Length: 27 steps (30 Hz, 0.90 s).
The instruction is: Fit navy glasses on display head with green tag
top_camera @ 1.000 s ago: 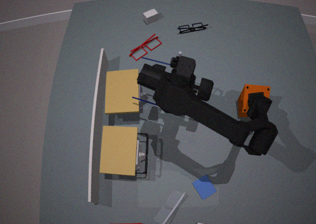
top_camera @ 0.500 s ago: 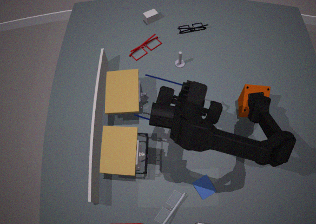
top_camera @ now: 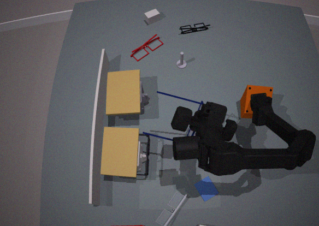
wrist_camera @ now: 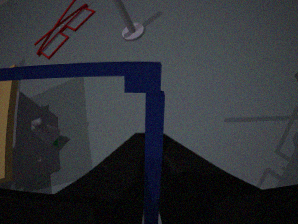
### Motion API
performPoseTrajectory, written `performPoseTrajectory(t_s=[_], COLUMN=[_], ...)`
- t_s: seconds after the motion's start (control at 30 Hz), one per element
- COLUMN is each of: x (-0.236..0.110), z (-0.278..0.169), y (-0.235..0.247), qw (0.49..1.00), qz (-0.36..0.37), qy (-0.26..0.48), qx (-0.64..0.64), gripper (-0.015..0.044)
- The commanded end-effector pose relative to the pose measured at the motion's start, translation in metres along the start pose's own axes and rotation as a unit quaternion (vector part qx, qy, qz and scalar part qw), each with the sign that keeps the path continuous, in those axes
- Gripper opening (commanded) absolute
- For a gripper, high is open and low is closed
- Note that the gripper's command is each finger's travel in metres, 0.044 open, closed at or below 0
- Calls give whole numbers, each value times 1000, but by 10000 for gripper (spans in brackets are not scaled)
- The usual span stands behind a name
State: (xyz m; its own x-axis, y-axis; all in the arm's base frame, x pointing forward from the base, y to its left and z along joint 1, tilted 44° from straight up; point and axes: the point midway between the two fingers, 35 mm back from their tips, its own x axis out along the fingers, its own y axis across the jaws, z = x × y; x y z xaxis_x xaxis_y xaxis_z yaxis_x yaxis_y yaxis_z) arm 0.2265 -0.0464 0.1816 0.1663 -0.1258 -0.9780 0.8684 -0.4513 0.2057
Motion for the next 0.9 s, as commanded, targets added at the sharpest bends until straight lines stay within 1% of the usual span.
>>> performPoseTrajectory(t_s=[0.0,0.43,0.87], x=[-10,-35,-50], z=[-3,-6,-1], y=[-12,-46,-77], qw=[1000,994,980], qz=[25,100,165], qy=[-1,24,75], qx=[10,41,79], gripper=[0,0,0])
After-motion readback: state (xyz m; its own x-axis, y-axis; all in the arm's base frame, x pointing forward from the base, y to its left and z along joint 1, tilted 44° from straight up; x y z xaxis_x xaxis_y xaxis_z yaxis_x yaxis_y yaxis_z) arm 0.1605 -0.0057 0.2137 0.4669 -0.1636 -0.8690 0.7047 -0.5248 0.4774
